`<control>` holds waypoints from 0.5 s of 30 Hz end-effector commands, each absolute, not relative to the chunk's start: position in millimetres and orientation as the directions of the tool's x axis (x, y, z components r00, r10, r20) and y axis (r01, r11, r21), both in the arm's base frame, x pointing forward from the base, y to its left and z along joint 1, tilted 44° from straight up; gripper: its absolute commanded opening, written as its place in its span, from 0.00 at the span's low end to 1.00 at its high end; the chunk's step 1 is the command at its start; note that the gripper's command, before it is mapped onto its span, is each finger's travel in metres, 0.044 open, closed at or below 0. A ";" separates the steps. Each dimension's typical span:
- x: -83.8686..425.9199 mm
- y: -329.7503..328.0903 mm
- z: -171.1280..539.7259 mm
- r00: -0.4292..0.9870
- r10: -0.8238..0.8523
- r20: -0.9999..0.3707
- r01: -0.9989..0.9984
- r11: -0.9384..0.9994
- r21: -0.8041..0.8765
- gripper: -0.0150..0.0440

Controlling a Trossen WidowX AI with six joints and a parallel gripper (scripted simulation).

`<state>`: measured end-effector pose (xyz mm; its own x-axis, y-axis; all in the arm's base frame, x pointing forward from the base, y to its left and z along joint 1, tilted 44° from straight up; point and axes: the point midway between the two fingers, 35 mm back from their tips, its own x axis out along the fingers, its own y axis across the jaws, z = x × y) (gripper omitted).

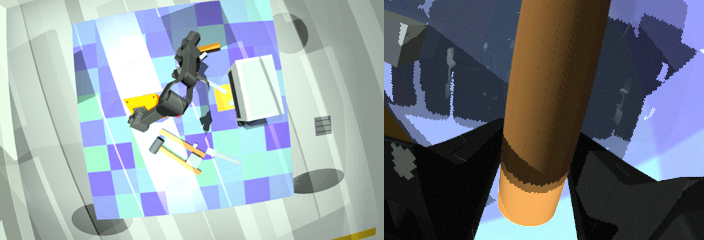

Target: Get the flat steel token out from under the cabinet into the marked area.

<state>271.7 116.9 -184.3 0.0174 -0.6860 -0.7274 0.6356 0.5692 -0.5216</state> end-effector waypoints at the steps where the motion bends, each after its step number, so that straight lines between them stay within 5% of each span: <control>1: 266.4 122.1 -185.8 0.019 -0.684 -0.729 0.633 0.573 -0.521 0.25; 15: 250.3 132.9 -194.7 0.019 -0.684 -0.730 0.632 0.573 -0.521 0.25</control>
<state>253.6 128.1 -194.2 0.0142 -0.6864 -0.7271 0.6340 0.5685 -0.5242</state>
